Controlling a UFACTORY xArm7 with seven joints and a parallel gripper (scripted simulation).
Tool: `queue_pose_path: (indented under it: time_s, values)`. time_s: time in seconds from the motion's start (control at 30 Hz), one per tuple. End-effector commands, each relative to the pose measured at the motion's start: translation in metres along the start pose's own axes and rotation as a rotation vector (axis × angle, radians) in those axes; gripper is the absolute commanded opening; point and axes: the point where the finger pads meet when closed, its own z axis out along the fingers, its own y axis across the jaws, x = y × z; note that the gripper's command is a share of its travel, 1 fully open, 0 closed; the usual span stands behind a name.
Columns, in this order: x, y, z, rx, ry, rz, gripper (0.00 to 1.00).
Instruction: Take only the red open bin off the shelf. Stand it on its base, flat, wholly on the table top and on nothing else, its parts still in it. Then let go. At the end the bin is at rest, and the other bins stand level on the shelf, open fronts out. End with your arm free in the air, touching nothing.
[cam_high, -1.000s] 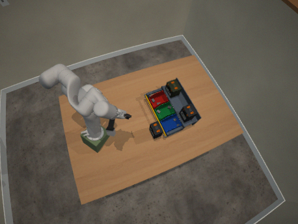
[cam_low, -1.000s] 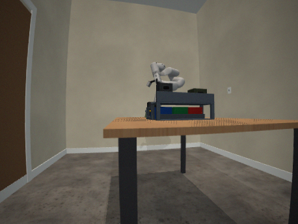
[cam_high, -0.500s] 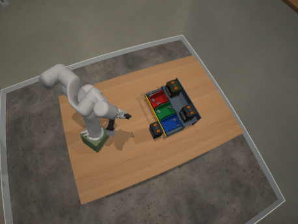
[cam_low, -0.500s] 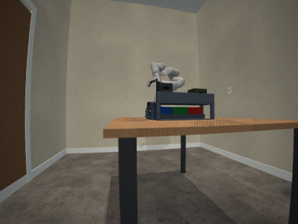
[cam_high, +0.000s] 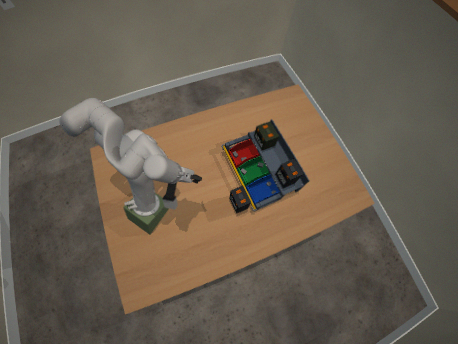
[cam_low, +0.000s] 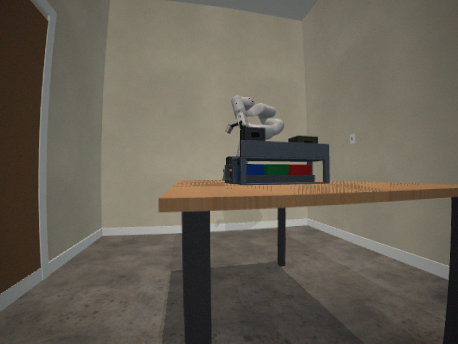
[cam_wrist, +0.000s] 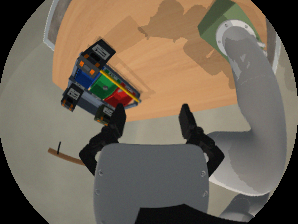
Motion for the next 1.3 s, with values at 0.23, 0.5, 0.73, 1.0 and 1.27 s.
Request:
queue_pose_path:
  time_s: [0.23,0.5,0.73,1.0,1.27]
  values:
    - [-0.0002,-0.0024,-0.0016,0.021,0.0,0.101,1.0]
    - [-0.0002,-0.0051,-0.0026,0.049,0.0,0.255,1.0]
    - [-0.0002,-0.0051,-0.0026,0.049,0.0,0.255,1.0]
    - [-0.0001,-0.0051,-0.0026,0.049,0.0,0.257,1.0]
    - [-0.0001,-0.0051,-0.0026,0.049,0.0,0.257,1.0]
